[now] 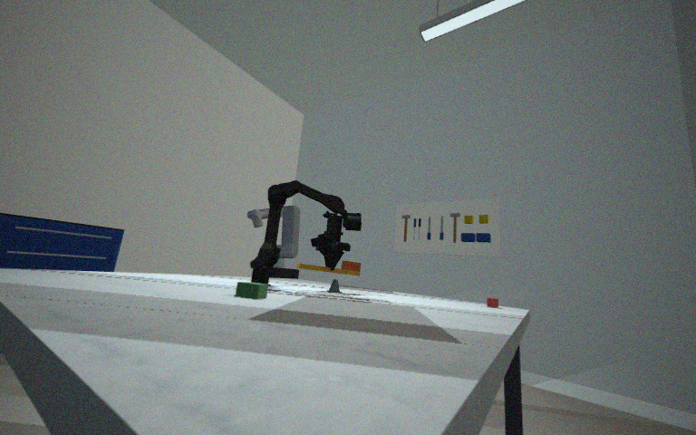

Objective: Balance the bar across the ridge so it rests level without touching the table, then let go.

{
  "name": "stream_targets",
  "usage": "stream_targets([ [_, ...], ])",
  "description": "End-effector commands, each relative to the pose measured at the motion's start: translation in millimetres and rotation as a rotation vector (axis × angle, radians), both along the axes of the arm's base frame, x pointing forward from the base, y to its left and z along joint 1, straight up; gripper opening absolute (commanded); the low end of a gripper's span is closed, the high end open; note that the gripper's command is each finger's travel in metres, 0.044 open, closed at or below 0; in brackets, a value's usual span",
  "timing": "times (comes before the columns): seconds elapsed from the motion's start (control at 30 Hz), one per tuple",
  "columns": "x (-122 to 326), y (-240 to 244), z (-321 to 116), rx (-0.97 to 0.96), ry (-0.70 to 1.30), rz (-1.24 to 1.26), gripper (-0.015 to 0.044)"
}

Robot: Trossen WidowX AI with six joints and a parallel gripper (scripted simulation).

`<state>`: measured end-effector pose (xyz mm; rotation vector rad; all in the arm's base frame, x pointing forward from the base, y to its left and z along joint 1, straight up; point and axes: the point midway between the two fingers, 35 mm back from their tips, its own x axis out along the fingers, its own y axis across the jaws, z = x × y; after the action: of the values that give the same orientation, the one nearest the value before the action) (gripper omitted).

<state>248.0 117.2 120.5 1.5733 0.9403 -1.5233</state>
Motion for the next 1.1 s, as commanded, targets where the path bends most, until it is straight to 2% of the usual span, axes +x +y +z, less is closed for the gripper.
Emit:
stream_targets([
  [0.0,-1.1,0.2,-7.7,0.001,0.003,-0.003,0.0000],
  [1.07,-2.0,0.5,-16.9,0.001,0.004,-0.003,0.0000],
])
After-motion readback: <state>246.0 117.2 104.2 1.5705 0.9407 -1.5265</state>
